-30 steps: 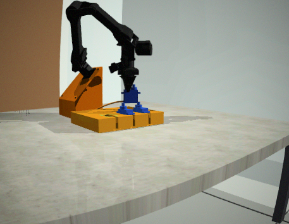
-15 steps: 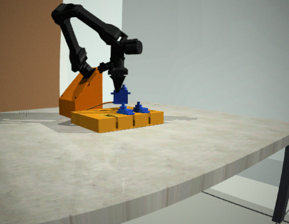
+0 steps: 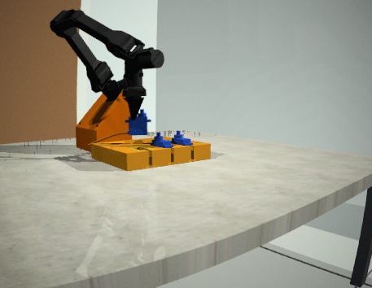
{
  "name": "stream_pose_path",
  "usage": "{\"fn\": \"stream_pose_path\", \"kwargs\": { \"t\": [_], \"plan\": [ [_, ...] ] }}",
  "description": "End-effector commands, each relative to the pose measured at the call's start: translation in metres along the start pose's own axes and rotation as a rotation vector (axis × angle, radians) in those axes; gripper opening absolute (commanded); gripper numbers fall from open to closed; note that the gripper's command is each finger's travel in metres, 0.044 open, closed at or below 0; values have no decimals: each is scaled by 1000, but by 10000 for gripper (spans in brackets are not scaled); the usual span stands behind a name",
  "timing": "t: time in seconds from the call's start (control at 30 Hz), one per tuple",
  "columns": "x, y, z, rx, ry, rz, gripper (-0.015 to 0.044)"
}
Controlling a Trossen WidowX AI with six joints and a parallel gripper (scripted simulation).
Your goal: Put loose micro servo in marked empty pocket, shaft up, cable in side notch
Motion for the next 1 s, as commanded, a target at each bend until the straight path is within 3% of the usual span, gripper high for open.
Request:
{"fn": "stream_pose_path", "kwargs": {
  "t": [0.0, 0.33, 0.97],
  "plan": [
    [1, 20, 10, 2, 8, -4, 0],
    [1, 30, 16, 59, 9, -6, 0],
    [1, 30, 16, 705, 7, -9, 0]
  ]
}}
Point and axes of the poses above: the point midway between the two fingers, 35 mm back from their tips, its own x axis back along the fingers, its own z axis across the jaws, y = z × x, the point moved 7 cm from there along x, back along the fingers, and after that the axes turned 4 degrees about -x, right-handed, at the moved point
